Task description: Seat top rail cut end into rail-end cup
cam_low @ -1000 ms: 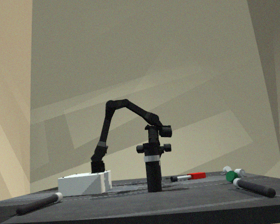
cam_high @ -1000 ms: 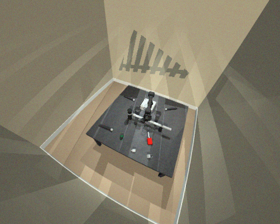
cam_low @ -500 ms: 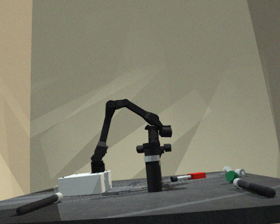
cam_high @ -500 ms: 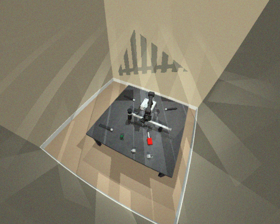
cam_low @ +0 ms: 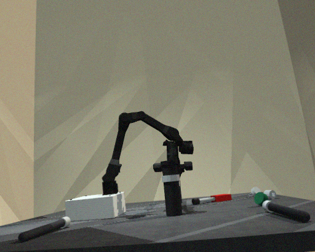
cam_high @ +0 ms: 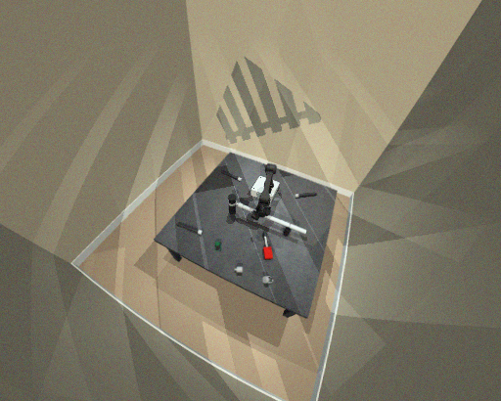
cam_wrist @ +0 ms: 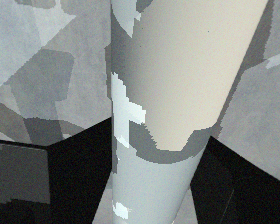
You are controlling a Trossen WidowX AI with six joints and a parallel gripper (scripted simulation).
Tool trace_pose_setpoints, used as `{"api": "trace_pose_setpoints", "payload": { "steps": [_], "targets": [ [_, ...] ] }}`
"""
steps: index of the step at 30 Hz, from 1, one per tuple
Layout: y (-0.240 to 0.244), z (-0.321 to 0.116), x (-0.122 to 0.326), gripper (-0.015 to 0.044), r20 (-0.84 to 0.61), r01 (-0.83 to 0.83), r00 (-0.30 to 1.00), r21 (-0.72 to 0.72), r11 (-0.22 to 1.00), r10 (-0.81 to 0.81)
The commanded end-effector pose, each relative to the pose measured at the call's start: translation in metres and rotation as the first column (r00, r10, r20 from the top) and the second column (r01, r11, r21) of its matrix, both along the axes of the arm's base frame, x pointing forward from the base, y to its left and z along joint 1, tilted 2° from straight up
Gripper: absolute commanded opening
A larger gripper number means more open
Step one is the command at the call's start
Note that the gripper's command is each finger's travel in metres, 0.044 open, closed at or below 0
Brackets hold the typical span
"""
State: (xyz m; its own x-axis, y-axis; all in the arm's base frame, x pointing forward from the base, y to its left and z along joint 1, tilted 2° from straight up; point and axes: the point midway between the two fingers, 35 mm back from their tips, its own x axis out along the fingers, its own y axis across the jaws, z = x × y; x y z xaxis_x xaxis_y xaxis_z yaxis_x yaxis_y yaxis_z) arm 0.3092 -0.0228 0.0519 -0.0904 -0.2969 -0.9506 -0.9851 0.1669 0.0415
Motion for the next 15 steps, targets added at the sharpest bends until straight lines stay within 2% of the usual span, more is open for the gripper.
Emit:
{"api": "trace_pose_setpoints", "payload": {
  "steps": [1, 15],
  "targets": [
    [-0.0013, 0.0041, 0.0004, 0.0000, 0.002, -0.002, 1.000, -0.013, 1.000, 0.002],
    [-0.0008, 0.0009, 0.0001, 0.0000, 0.000, -0.001, 1.000, -0.003, 1.000, 0.001]
  ]
}}
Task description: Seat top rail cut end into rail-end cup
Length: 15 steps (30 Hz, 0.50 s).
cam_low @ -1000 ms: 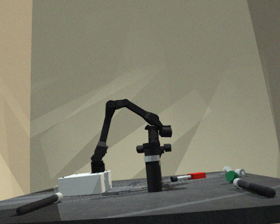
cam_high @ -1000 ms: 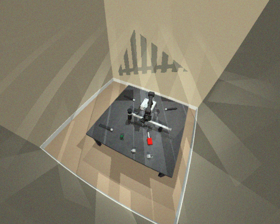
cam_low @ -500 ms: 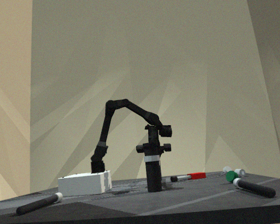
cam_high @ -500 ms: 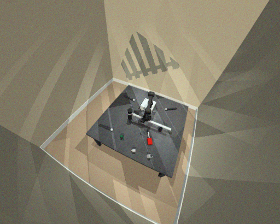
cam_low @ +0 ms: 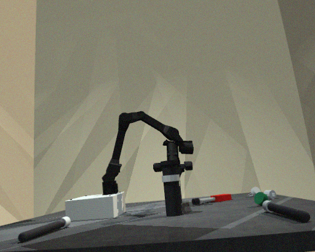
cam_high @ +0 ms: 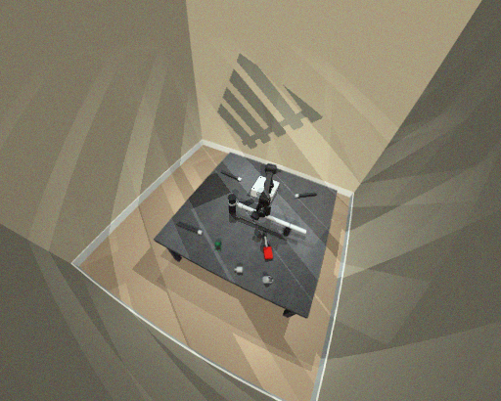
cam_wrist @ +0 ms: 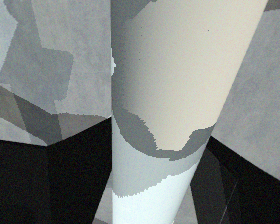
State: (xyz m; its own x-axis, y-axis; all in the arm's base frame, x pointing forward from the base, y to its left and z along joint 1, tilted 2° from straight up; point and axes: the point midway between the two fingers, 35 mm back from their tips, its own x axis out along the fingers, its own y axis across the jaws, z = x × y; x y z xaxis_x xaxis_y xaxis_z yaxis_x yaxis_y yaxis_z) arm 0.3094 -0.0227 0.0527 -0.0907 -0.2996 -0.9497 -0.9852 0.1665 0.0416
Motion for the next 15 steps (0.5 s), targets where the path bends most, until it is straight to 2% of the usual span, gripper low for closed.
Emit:
{"api": "trace_pose_setpoints", "payload": {
  "steps": [1, 15],
  "targets": [
    [-0.001, 0.000, 0.000, 0.0000, 0.000, 0.000, 1.000, 0.000, 1.000, 0.000],
    [-0.013, 0.001, -0.001, 0.0000, 0.000, 0.000, 1.000, -0.001, 1.000, 0.000]
  ]
}}
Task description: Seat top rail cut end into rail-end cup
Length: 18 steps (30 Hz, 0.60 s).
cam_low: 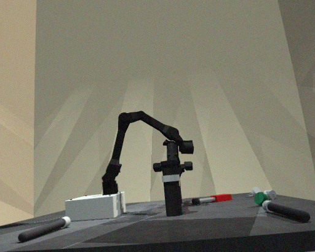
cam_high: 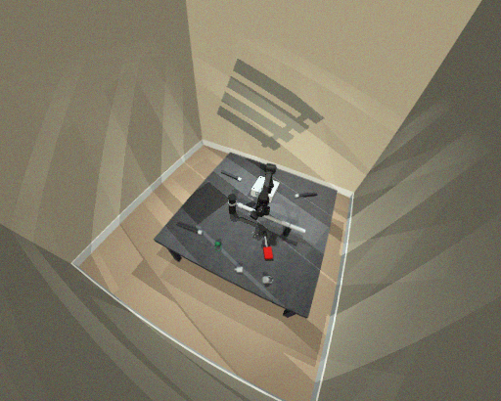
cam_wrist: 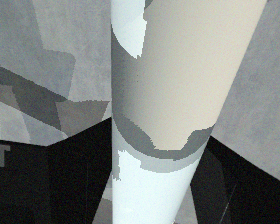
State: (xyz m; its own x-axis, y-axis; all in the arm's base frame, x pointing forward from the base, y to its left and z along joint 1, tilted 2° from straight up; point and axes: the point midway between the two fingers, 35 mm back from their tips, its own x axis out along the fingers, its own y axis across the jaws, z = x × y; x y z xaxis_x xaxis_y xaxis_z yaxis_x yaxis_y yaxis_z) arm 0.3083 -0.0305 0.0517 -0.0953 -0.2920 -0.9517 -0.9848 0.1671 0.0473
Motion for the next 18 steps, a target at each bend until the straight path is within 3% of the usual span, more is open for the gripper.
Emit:
{"api": "trace_pose_setpoints", "payload": {
  "steps": [1, 18],
  "targets": [
    [-0.006, 0.002, 0.000, 0.0000, 0.005, -0.001, 1.000, -0.009, 1.000, 0.001],
    [-0.020, 0.004, -0.001, 0.0000, 0.005, -0.001, 1.000, -0.010, 1.000, 0.001]
  ]
}}
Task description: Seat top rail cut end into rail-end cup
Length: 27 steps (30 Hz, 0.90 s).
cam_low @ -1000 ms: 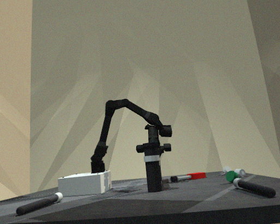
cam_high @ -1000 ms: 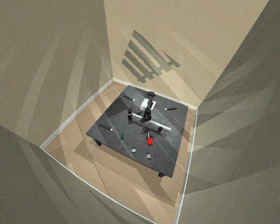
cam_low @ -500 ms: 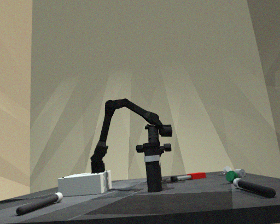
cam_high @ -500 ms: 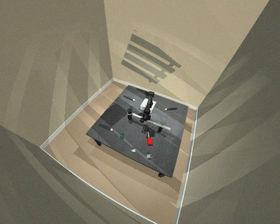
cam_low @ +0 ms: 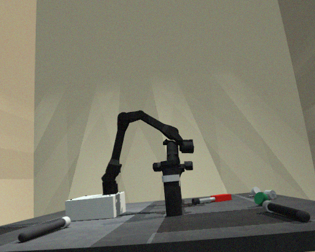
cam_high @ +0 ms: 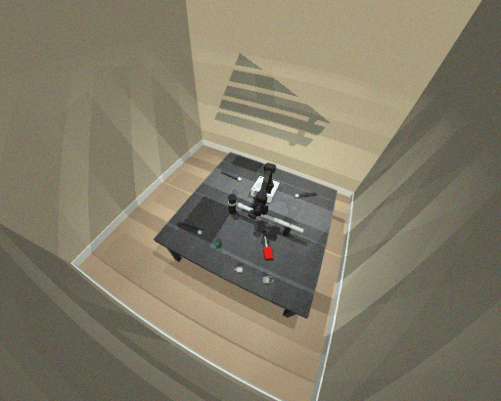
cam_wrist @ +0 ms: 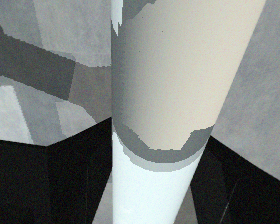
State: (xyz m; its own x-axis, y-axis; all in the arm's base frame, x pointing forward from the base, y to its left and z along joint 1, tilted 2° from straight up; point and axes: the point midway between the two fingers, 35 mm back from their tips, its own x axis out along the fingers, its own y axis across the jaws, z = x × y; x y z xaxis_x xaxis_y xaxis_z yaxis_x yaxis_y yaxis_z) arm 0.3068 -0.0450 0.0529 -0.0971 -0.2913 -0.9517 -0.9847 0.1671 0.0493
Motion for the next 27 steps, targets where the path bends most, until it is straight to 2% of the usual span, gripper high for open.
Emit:
{"api": "trace_pose_setpoints", "payload": {
  "steps": [1, 17, 27],
  "targets": [
    [-0.0062, 0.0029, 0.0001, 0.0000, 0.007, -0.001, 1.000, -0.011, 1.000, 0.001],
    [-0.0065, 0.0007, -0.0008, 0.0000, -0.001, 0.000, 1.000, 0.000, 1.000, 0.000],
    [-0.0058, 0.0013, -0.0006, 0.0263, -0.001, 0.000, 1.000, 0.000, 1.000, 0.000]
  ]
}}
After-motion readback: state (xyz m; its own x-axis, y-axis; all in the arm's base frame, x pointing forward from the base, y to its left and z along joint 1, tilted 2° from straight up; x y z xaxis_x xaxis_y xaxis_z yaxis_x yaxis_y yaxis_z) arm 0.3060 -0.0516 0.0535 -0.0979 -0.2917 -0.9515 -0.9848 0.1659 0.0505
